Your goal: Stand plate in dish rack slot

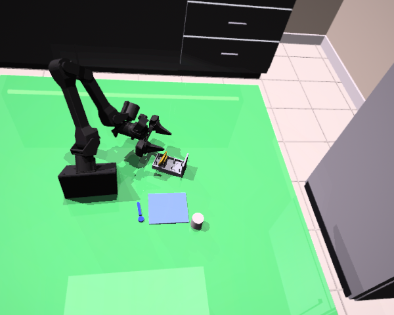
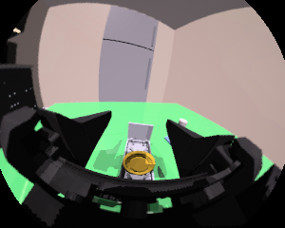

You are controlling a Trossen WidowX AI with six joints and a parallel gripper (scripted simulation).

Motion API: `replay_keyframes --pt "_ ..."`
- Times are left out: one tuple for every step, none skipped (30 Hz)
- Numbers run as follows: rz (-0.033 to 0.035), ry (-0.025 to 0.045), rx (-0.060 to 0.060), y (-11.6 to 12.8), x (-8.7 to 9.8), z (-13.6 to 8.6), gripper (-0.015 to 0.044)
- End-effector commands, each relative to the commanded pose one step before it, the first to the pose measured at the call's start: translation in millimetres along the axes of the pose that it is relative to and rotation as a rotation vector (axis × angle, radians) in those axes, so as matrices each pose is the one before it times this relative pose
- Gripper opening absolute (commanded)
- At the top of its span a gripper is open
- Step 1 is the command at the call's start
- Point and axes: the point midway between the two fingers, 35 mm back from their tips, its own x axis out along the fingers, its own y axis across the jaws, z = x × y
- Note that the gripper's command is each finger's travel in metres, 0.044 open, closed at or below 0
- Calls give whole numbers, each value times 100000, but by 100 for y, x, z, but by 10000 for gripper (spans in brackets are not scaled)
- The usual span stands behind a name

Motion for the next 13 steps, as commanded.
replay_keyframes --pt "704 -1089 -1343 -171 -148 2496 400" --pt "74 -95 -44 1 -11 145 400" --pt "0 0 0 0 0 0 400" --pt "-243 140 -511 -21 50 -4 400" --pt "-728 431 -1528 -66 149 -13 400" --pt "-1215 750 -2524 -113 248 -21 400" --pt "-1458 953 -2996 -141 298 -24 400" --pt "-1454 1010 -2956 -146 297 -24 400" --pt "-1447 1068 -2915 -151 297 -23 400" --pt "-1438 1126 -2874 -156 296 -23 400" --pt "-1425 1183 -2833 -161 295 -23 400" --pt "-1410 1241 -2791 -166 293 -23 400" --pt "-1392 1297 -2749 -170 292 -24 400"
